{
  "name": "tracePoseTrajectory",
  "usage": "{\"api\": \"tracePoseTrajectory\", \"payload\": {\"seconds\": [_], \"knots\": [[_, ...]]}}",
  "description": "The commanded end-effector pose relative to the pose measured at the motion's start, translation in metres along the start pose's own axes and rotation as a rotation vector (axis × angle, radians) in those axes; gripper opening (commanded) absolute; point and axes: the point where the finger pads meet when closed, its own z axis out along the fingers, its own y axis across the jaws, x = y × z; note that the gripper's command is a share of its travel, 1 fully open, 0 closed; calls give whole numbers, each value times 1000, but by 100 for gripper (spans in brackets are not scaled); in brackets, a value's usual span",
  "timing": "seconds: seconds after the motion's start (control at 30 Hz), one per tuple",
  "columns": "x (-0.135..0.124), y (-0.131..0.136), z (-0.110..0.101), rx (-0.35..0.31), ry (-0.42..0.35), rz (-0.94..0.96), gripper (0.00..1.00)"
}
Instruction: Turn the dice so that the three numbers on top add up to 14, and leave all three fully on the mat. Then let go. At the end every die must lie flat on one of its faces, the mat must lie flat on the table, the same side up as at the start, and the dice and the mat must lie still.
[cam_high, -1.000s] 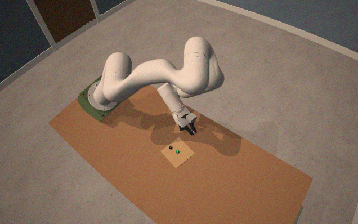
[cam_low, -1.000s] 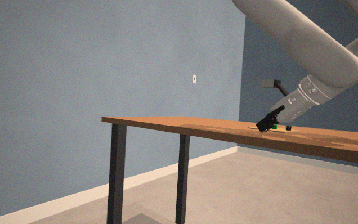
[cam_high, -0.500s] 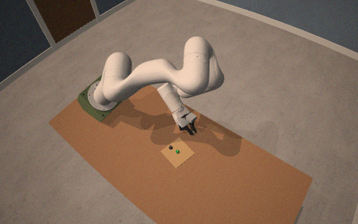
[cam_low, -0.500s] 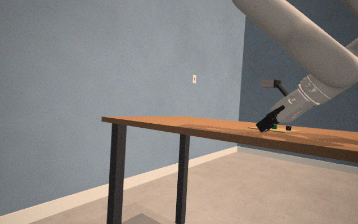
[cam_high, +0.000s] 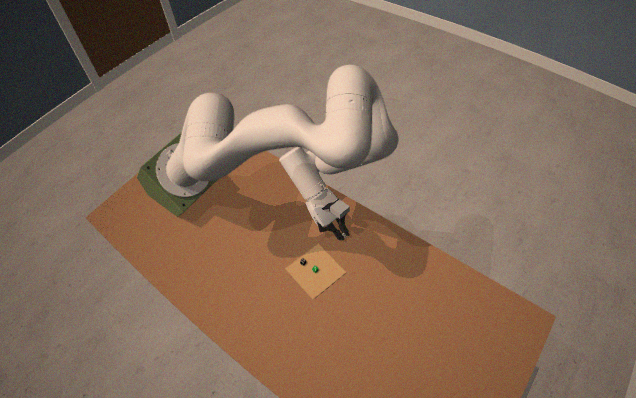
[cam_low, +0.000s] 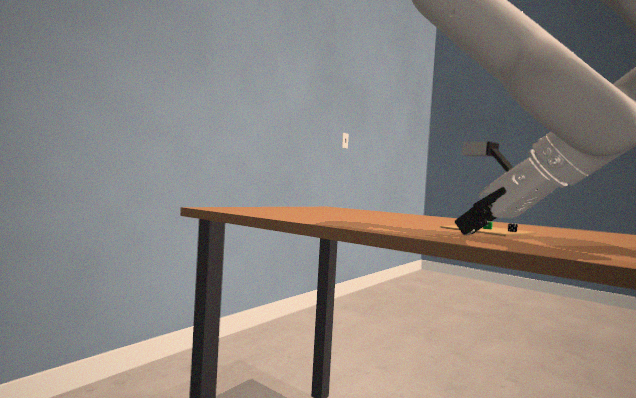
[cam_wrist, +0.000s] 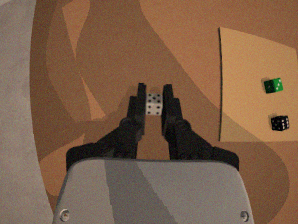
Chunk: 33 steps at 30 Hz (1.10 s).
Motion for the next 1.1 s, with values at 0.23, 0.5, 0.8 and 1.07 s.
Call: {"api": "tracePoseTrajectory", "payload": {"seconds": [0.23,0.5,0.8,1.07], "knots": [[0,0,0,0,1,0,23],[0,0,0,0,1,0,31],[0,0,0,0,1,0,31],[0,0,0,0,1,0,31]]}}
